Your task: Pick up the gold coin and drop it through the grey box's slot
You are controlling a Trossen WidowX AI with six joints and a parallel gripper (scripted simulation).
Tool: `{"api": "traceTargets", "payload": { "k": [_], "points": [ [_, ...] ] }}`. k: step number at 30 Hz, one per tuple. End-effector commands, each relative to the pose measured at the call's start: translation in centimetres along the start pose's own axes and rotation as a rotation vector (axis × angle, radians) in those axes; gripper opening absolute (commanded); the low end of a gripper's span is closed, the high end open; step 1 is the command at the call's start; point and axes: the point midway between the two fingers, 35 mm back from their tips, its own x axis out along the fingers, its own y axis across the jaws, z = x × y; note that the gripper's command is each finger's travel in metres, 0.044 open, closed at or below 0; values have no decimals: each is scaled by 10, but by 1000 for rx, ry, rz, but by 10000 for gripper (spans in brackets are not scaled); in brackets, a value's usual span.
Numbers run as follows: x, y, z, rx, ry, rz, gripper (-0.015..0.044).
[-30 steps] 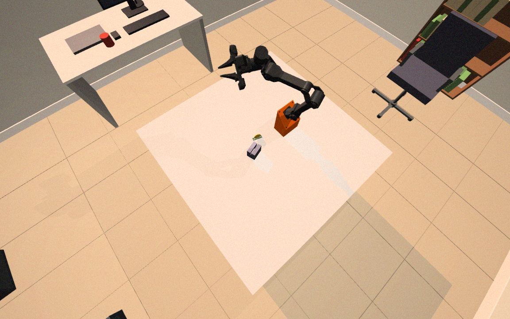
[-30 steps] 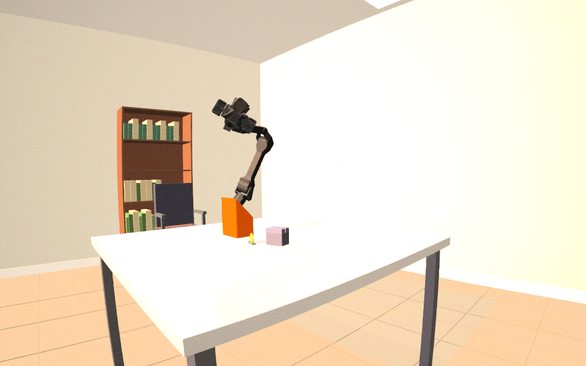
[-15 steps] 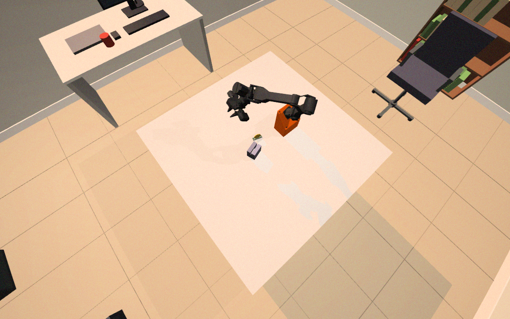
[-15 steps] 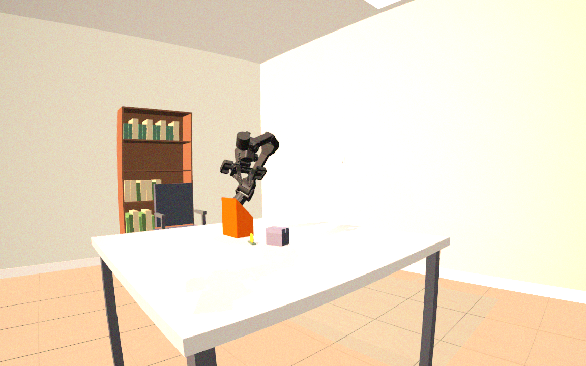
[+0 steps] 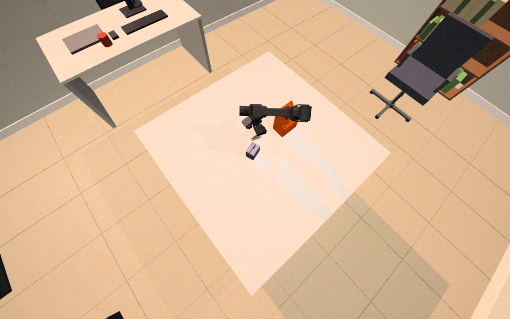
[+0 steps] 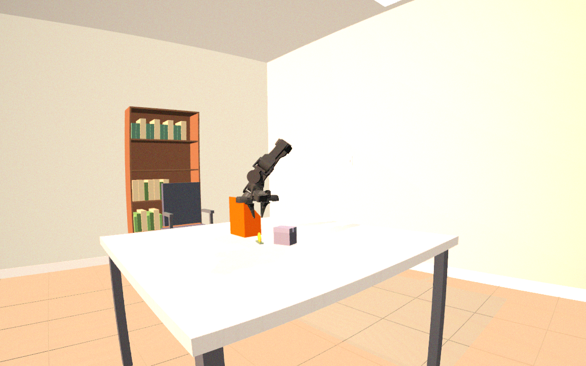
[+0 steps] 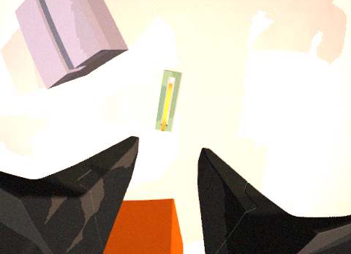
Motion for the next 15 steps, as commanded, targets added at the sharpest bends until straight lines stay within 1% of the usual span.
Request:
{"api": "traceTargets", "payload": {
  "k": [1, 2, 5, 10, 13, 15],
  "points": [
    [2, 2, -9, 1, 31, 0, 161],
    [5, 2, -8, 1, 31, 0, 161],
    [35, 4, -9, 1, 31, 1, 161],
    [39, 4, -9, 1, 31, 1, 161],
    [51, 5, -9, 1, 31, 2, 161],
    [53, 5, -9, 1, 31, 2, 161]
  ]
}}
